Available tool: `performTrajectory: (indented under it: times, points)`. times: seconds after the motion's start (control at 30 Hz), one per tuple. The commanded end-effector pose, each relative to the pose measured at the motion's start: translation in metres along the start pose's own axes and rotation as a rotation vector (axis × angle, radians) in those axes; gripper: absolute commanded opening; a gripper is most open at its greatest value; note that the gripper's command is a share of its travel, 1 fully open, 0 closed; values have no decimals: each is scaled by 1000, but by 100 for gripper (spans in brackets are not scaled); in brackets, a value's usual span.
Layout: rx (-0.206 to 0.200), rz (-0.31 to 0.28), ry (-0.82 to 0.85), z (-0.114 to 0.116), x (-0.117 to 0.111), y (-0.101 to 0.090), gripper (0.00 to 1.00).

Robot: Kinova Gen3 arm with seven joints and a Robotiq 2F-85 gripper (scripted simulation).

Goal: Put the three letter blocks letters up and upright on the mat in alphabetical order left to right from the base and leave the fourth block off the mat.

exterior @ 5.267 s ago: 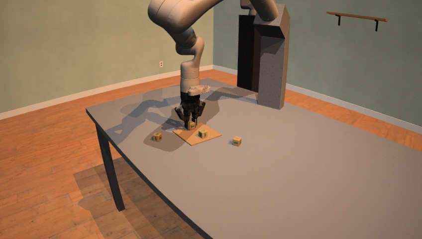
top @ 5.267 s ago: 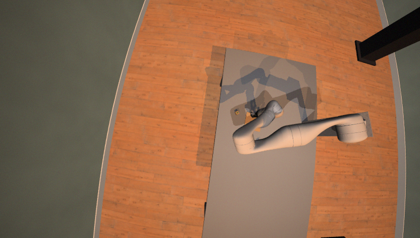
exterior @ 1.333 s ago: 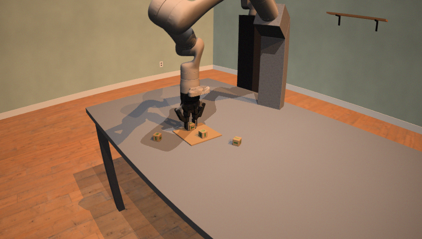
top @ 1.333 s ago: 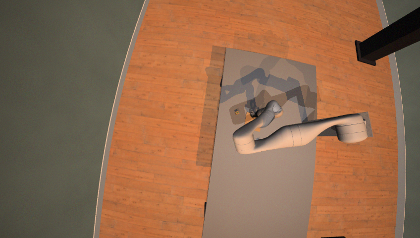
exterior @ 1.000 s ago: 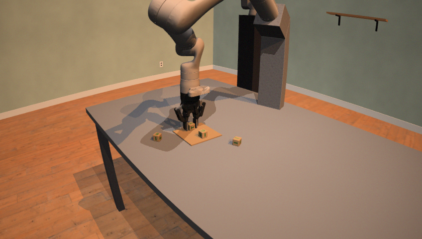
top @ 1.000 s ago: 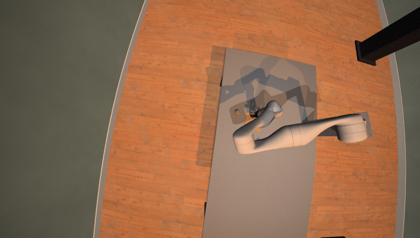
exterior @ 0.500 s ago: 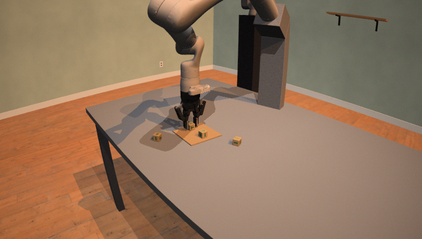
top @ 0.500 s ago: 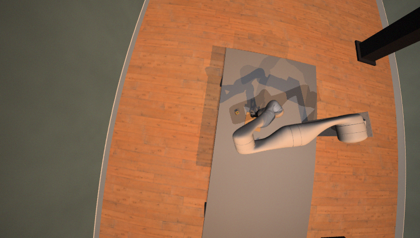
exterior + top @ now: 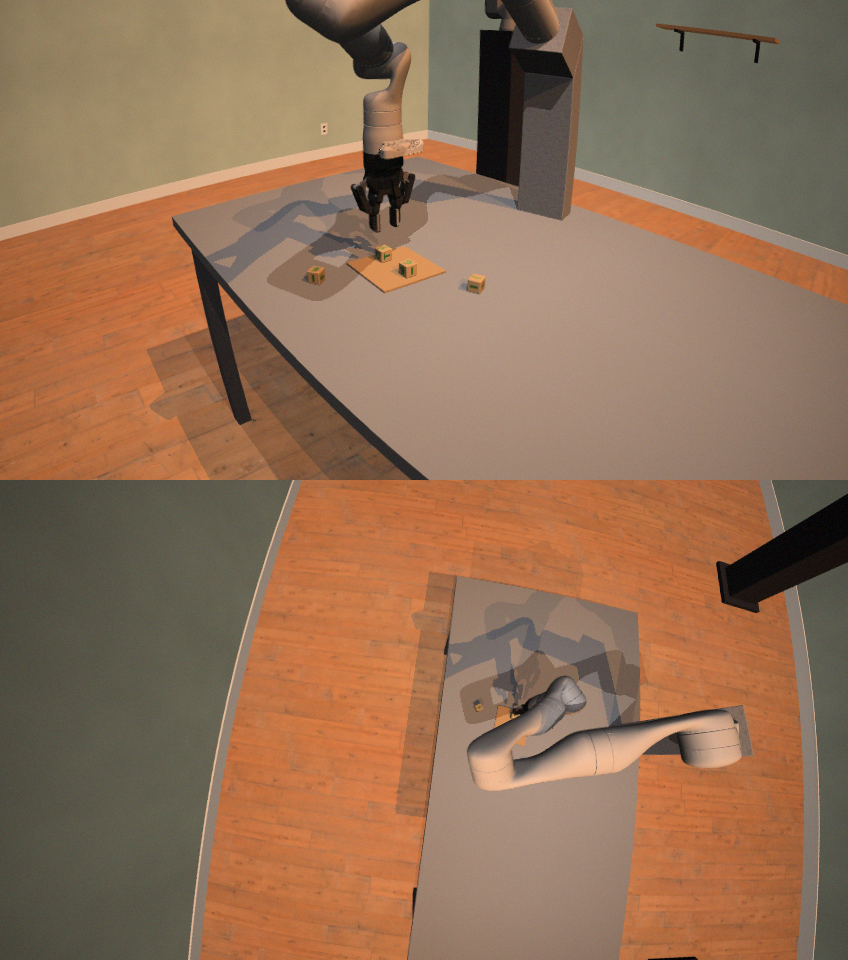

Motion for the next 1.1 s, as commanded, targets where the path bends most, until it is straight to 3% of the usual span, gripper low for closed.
performTrajectory:
  times: [0.0, 0.33, 0.37, 1.07]
  points:
    - [11, -6, 9, 4, 1, -15, 41]
    - [11, -6, 9, 4, 1, -27, 41]
    - [11, -6, 9, 4, 1, -27, 100]
    - [11, -6, 9, 4, 1, -27, 100]
Point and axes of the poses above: the point where the finger pads meet when closed, its own y axis out along the fingers, its own z axis across the jaws, x = y × z, the point moved 9 cm from there along -y, back along the fingers, and after that the axes turned 1 degree about y, right-handed, at the moved point
